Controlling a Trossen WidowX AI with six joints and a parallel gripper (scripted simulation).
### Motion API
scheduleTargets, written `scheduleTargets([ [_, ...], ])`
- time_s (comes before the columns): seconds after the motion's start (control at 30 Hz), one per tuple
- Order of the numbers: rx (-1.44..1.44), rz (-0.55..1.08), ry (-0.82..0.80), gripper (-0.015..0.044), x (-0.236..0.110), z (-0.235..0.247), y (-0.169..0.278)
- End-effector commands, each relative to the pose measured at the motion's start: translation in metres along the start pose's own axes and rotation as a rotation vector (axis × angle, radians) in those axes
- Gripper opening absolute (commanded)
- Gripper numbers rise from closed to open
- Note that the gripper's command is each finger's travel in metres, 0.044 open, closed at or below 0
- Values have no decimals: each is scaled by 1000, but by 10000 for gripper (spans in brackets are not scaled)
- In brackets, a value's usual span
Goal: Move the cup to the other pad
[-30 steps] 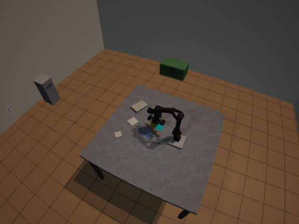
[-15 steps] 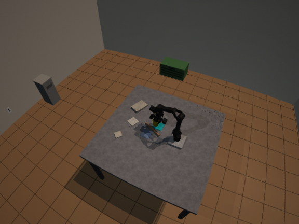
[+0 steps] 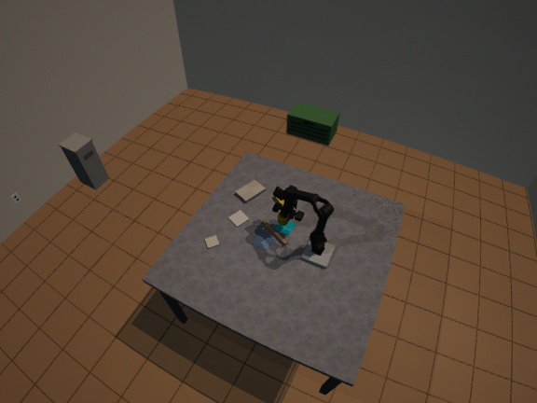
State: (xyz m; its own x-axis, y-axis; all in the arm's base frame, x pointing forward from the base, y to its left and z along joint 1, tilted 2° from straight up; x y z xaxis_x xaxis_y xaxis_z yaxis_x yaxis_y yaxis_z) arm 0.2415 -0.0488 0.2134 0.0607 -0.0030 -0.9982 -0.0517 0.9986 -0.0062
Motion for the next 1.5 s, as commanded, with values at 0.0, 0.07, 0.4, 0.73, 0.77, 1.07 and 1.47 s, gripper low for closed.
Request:
scheduleTargets([
  [0.0,-4,5,6,0,1,-5,-6],
  [0.07,-4,5,6,0,1,-7,-9],
  [0.4,-4,4,6,0,8,-8,-13],
  [0.73,-4,4,6,0,21,-8,-13],
  [0.77,-4,4,6,0,22,-8,-14],
  [1.07,-4,4,6,0,33,-9,-14],
  [1.47,-4,4,6,0,47,-10,-14],
])
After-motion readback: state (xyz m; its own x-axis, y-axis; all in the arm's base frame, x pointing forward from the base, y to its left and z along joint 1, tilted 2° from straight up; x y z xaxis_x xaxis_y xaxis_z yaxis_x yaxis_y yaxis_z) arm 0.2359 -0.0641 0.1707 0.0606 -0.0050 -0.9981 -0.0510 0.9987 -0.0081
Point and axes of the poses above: the point midway between the two fingers, 35 mm back from their tips, its own x axis out along the fingers, its own z axis across the jaws, y = z × x, the point moved 10 cm from there along -x, back along the fingers, and after that the axes turned 4 degrees about x, right-handed, at the moved point
